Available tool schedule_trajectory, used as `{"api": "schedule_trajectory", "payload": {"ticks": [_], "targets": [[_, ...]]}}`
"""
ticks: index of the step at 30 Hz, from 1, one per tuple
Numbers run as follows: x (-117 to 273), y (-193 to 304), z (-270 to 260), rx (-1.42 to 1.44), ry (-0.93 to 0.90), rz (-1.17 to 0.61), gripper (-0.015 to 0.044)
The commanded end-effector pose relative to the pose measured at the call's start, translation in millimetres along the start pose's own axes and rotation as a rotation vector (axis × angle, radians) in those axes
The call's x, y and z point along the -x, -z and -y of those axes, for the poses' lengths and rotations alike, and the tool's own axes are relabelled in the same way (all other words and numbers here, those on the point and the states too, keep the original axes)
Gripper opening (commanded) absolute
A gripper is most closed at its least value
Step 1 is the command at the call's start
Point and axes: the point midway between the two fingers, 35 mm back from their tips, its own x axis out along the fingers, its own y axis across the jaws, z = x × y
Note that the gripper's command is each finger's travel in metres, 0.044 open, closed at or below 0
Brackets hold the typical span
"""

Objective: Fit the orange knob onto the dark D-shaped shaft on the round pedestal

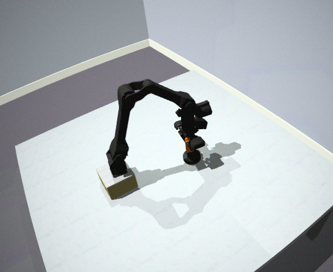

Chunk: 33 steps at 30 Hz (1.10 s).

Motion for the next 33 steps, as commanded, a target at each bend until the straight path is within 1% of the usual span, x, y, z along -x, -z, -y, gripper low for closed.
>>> {"api": "schedule_trajectory", "payload": {"ticks": [1,14,33], "targets": [[0.1,-1.5,-0.5,-0.028,0.0,0.003,0.0],[2.1,-8.9,2.1,-0.028,0.0,0.004,0.0],[0.3,-3.8,0.6,-0.028,0.0,0.003,0.0]]}}
